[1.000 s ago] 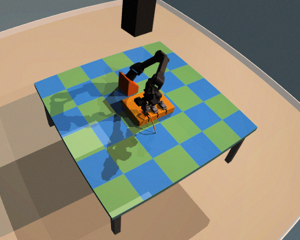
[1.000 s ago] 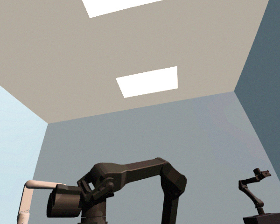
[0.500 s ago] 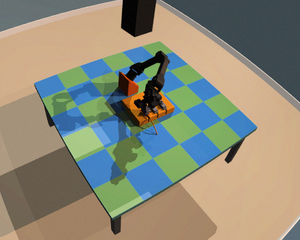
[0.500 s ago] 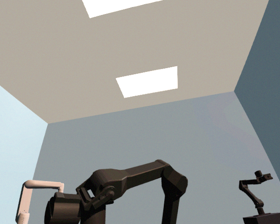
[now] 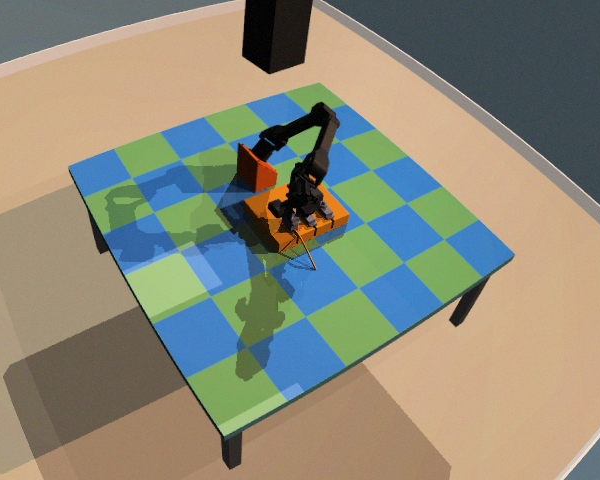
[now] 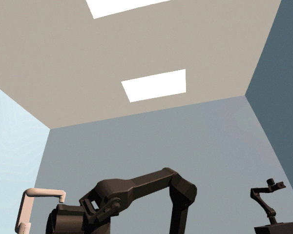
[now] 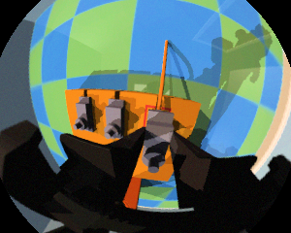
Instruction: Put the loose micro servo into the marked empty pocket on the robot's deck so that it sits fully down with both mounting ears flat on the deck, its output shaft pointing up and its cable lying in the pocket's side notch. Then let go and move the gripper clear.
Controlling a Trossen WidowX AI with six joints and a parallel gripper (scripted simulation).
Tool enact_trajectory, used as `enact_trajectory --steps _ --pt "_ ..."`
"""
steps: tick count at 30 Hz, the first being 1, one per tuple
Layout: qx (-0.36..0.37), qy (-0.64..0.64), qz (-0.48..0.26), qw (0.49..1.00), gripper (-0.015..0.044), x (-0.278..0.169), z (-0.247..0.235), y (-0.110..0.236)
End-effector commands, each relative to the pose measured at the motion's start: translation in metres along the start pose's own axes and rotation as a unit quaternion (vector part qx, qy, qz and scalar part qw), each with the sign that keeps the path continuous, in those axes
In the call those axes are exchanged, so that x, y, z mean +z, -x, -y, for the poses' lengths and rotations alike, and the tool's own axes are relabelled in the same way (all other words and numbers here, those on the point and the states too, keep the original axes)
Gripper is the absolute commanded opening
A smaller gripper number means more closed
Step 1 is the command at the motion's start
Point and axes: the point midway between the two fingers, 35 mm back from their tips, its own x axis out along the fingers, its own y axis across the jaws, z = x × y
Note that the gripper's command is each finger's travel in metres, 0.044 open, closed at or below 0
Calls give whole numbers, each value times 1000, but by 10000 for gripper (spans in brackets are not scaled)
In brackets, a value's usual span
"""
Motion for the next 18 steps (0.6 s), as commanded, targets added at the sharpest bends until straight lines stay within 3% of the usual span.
enact_trajectory --steps 1,18 --pt "2 -3 1 1000 0 0 0 -4" --pt "2 -3 1 1000 0 0 0 -17"
